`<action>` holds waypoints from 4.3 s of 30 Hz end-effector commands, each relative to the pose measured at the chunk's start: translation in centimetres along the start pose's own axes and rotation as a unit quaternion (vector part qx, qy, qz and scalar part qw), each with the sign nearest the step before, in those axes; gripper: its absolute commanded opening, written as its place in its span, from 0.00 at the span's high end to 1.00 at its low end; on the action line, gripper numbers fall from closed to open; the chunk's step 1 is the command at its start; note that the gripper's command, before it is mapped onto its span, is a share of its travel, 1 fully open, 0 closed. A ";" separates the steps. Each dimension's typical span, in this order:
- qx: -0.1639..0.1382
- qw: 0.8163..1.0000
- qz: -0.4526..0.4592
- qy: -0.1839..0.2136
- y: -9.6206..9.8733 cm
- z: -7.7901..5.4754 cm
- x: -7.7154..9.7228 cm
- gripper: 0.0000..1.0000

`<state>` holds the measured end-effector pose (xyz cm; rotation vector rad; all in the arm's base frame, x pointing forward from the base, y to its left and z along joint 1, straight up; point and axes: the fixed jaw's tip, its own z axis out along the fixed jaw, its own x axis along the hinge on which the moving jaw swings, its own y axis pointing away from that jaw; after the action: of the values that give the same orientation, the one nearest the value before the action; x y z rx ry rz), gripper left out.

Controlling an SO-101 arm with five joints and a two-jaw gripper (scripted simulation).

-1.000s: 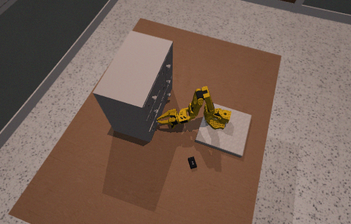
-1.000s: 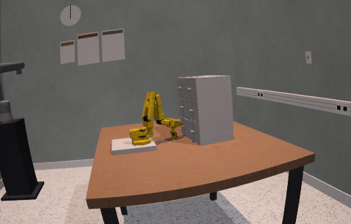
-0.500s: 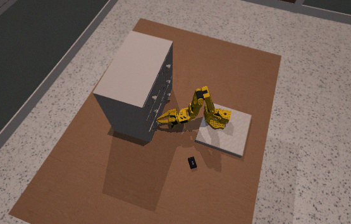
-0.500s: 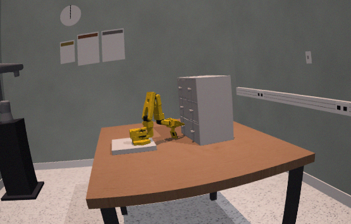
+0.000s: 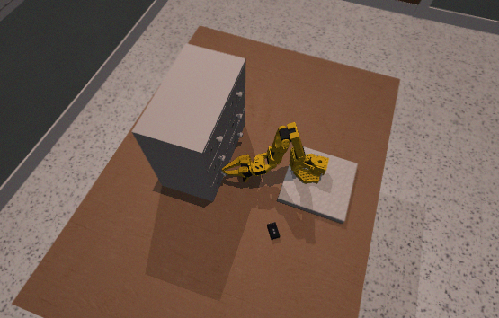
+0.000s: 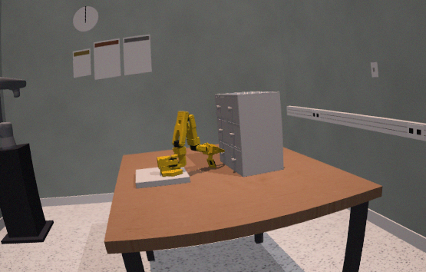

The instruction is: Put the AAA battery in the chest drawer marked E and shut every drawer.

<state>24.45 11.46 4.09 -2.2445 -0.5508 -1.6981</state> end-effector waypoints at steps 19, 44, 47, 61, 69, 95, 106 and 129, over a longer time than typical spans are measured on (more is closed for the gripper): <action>-0.002 1.000 0.000 -0.006 0.1 0.1 -0.1 1.00; -0.002 1.000 0.000 -0.006 0.1 0.1 -0.1 0.86; -0.002 1.000 0.000 -0.006 0.1 0.1 -0.1 0.84; 0.007 1.000 0.000 -0.012 -0.4 -0.6 -0.3 0.79; 0.024 0.999 -0.001 -0.023 -1.3 -2.2 -0.7 0.79; 0.045 0.998 -0.003 -0.052 -2.2 -3.8 -1.4 0.79; 0.045 0.994 -0.003 -0.097 -2.4 -3.0 -1.3 0.79; 0.045 0.984 -0.004 -0.175 -2.5 -2.9 -0.3 0.79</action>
<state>20.72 12.08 4.10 -2.4802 -0.6971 -1.2857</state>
